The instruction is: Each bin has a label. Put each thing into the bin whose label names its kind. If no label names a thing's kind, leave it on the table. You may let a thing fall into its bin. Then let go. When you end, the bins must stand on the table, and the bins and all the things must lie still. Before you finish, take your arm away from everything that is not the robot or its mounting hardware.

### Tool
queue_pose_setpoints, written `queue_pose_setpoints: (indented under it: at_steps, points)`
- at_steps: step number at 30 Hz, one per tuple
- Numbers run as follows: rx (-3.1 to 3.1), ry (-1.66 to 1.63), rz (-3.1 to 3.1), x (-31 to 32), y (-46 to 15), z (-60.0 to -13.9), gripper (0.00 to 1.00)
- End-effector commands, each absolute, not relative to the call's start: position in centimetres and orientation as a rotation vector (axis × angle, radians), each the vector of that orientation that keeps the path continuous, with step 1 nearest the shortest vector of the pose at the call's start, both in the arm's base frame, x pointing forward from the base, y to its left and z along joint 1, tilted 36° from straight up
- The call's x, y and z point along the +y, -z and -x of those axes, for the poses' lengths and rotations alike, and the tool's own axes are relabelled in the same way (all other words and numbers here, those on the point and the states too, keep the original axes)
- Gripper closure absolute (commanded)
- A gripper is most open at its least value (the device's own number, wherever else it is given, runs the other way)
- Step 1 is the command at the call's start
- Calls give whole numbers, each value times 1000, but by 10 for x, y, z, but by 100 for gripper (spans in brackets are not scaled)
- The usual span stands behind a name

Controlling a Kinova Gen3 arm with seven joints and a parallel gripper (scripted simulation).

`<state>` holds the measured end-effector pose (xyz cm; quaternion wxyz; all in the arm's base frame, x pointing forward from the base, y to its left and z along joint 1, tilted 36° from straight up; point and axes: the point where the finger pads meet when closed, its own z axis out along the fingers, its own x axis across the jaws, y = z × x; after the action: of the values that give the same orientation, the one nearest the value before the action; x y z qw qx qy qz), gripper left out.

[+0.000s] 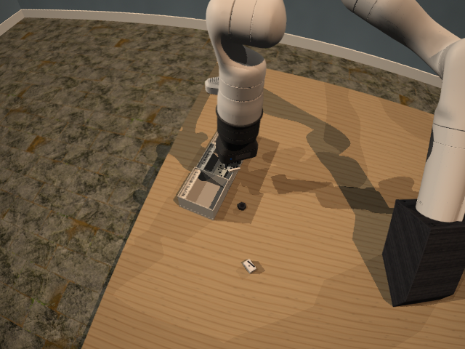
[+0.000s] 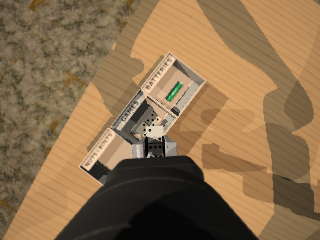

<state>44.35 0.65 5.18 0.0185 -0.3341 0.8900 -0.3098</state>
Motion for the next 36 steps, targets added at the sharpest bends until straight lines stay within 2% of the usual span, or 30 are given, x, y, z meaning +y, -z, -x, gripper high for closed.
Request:
queue_pose_setpoints:
  at_steps: [1, 11, 15, 36]
  points:
    - [2787, 947, 845, 1, -62, -461, 51]
    - [2782, 849, 124, -1, -65, -468, 51]
    - [2767, 830, 16, -1, -65, -468, 51]
    - [2767, 830, 16, -8, -54, -472, 51]
